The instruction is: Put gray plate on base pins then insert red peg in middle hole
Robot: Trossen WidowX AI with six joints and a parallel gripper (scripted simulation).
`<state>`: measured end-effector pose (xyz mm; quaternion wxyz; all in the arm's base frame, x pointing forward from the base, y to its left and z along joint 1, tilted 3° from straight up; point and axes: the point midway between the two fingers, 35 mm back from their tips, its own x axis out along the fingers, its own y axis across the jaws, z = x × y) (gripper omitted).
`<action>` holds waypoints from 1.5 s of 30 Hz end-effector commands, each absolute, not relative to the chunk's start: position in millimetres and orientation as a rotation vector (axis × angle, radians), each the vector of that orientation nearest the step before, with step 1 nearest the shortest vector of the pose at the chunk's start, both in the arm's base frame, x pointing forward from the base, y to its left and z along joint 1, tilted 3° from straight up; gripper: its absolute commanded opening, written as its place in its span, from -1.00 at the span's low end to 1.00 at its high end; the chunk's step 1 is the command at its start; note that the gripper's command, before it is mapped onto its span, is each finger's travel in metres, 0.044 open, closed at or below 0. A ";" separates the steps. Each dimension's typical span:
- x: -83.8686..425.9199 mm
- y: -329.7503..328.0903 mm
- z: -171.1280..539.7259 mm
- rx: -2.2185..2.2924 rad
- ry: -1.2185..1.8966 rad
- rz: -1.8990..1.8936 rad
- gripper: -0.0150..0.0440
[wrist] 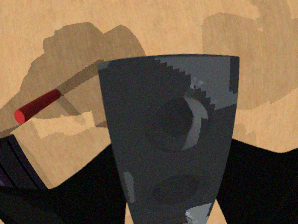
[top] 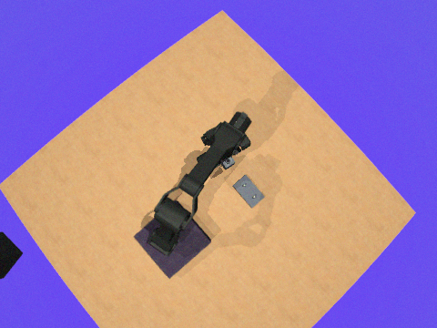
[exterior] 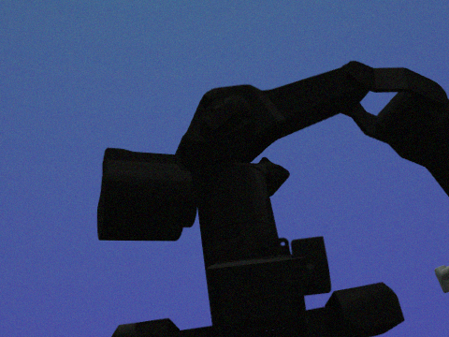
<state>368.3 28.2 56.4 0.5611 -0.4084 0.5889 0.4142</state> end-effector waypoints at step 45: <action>361.8 -71.5 47.5 -1.023 1.354 1.024 -0.49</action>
